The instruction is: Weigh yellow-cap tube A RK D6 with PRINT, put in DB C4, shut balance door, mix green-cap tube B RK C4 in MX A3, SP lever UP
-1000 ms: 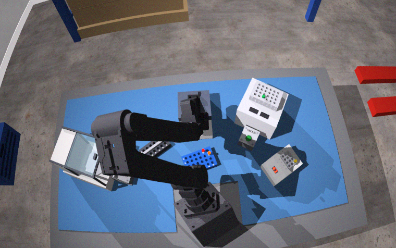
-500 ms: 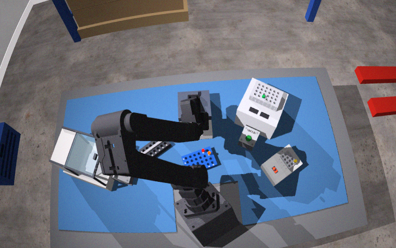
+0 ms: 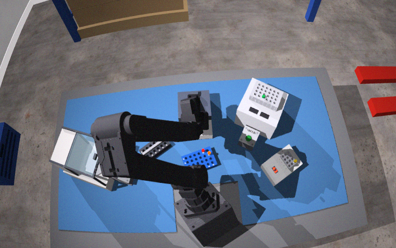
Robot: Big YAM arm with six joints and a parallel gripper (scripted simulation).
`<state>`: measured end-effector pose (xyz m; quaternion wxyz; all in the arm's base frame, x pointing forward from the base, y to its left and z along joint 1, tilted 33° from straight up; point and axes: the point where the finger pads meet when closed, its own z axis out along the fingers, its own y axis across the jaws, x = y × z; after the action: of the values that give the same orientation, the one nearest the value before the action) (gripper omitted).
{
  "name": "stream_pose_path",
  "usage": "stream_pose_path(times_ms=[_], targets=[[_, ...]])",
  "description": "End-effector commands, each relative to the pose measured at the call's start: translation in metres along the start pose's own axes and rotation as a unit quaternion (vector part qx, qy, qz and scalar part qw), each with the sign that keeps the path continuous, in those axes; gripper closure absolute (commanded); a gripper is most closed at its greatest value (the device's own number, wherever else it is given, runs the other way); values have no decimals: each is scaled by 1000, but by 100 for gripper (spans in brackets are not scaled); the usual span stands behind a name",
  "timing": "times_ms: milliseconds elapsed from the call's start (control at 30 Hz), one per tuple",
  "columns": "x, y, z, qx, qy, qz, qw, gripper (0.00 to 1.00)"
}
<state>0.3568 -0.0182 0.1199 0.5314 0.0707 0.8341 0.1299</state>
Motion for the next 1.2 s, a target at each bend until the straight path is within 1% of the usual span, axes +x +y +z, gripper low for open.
stream_pose_path(times_ms=[0, 33, 100, 133, 200, 233, 267, 367, 433, 600, 1167], targets=[[-68, 1, 4, 2, -57, -22, 998, 100], [-64, -1, 6, 3, -50, -19, 999, 100], [-64, -1, 6, 3, -50, -19, 999, 100], [-68, -1, 6, 3, -57, -19, 998, 100], [-68, -1, 4, 4, -53, -19, 998, 100], [-71, 0, 1, 4, -55, -20, 998, 100], [-77, 2, -2, 2, -65, -24, 998, 100], [-72, -1, 2, 3, -58, -20, 998, 100], [-70, 4, 3, -3, -56, -21, 998, 100], [-68, 9, 4, -8, -54, -21, 998, 100], [-64, 11, 4, -8, -54, -15, 998, 100]])
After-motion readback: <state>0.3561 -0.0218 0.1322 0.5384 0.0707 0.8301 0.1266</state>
